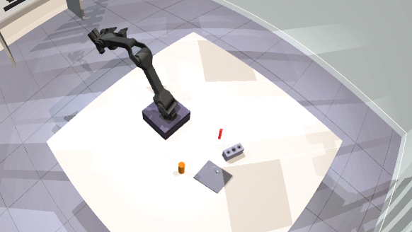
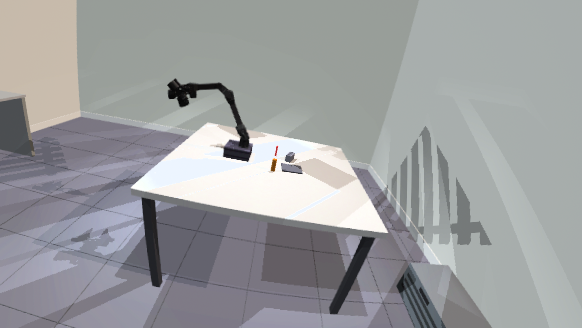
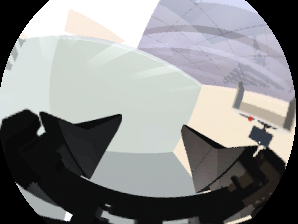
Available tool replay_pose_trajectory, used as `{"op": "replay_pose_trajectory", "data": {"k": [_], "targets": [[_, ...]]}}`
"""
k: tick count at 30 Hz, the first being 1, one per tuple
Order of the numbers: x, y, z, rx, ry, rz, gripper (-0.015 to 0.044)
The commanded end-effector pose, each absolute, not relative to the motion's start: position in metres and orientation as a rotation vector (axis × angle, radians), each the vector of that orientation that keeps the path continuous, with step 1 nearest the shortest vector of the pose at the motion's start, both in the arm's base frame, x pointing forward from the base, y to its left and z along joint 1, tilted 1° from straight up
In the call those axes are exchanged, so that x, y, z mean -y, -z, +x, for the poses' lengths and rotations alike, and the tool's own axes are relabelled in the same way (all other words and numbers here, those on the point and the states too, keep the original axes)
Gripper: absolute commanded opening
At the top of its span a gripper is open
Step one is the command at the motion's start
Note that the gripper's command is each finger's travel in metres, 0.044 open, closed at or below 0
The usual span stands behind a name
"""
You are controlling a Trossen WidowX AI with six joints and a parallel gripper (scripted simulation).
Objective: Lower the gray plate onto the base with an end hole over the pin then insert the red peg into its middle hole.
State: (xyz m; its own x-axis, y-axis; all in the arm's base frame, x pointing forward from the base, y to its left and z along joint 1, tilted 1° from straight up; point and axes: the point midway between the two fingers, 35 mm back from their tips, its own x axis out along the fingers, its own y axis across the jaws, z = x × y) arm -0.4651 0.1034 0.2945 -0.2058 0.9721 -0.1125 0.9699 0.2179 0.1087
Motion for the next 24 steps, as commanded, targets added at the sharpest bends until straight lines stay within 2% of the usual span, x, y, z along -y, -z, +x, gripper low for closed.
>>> {"op": "replay_pose_trajectory", "data": {"k": [1,4,14,24], "targets": [[-0.103,-0.294,-0.465,-2.325,-0.021,1.872,0.0426],[-0.092,-0.295,-0.468,-2.378,0.046,1.809,0.0440],[0.061,-0.285,-0.475,-2.648,0.303,1.237,0.0440],[0.219,-0.260,-0.424,-2.695,0.441,0.689,0.0440]]}}
